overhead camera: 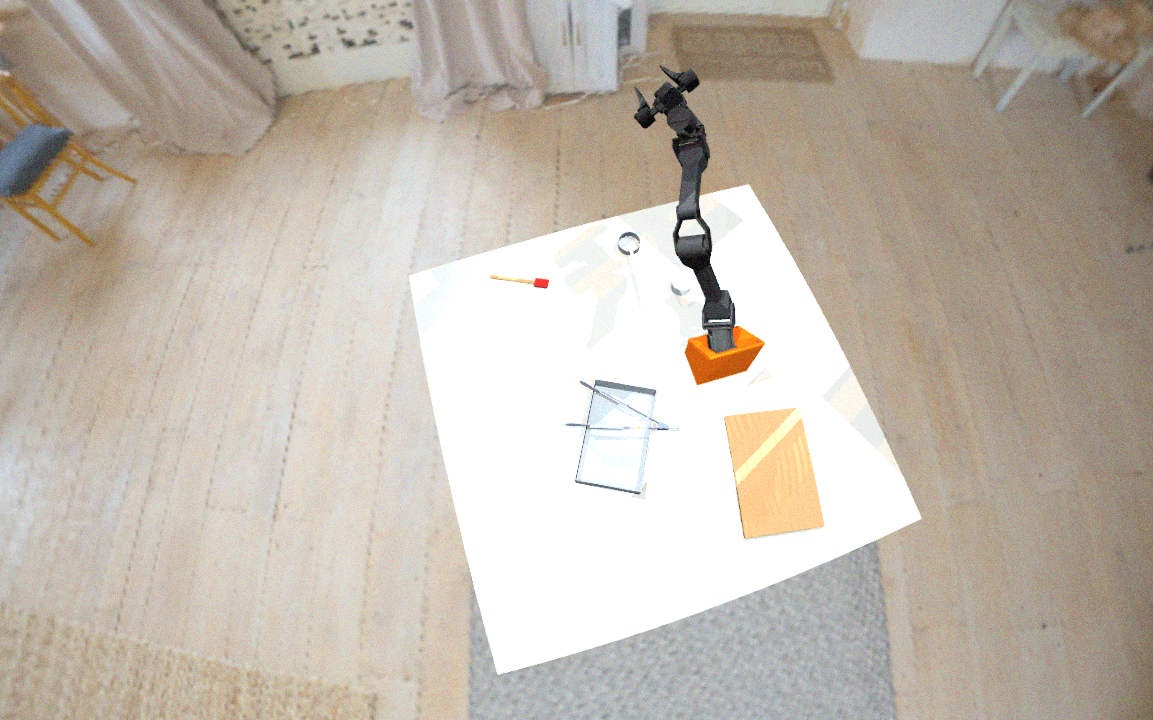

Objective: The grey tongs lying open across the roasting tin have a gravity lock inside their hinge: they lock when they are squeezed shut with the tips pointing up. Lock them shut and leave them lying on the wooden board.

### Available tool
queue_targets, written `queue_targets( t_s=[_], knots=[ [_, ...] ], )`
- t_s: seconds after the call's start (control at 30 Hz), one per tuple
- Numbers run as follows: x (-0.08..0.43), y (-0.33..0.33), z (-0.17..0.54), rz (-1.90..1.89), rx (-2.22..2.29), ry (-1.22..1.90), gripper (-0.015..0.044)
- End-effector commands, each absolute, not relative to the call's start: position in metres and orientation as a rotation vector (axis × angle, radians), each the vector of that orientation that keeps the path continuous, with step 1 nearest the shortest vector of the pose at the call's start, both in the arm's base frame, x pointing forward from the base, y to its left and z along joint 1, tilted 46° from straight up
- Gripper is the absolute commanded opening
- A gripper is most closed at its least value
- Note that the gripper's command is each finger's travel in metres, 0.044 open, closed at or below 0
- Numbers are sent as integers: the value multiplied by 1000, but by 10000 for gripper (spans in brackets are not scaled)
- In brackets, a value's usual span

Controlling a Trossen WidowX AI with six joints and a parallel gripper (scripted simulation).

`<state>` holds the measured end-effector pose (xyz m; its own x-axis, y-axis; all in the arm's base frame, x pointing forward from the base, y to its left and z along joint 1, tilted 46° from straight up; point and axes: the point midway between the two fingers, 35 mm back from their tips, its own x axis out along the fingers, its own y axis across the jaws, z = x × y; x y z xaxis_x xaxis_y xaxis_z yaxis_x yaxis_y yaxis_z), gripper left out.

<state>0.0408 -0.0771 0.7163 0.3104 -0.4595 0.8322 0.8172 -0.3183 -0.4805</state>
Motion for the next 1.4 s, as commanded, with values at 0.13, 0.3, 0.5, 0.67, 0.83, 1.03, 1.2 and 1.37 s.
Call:
queue_targets(
  t_s=[0.13, 0.3, 0.5, 0.67, 0.83, 1.03, 1.2, 1.37],
  knots=[
    [35, -85, 715, -1338, -1340, -373, 440],
    [14, -123, 708, -1364, -1233, -393, 440],
    [2, -188, 686, -1372, -1058, -388, 440],
    [13, -239, 662, -1348, -936, -340, 440],
    [42, -292, 624, -1306, -818, -244, 440],
    [93, -335, 577, -1206, -730, -115, 440],
    [143, -360, 533, -1124, -663, 1, 440],
    [203, -374, 477, -1008, -630, 165, 440]
  ],
)
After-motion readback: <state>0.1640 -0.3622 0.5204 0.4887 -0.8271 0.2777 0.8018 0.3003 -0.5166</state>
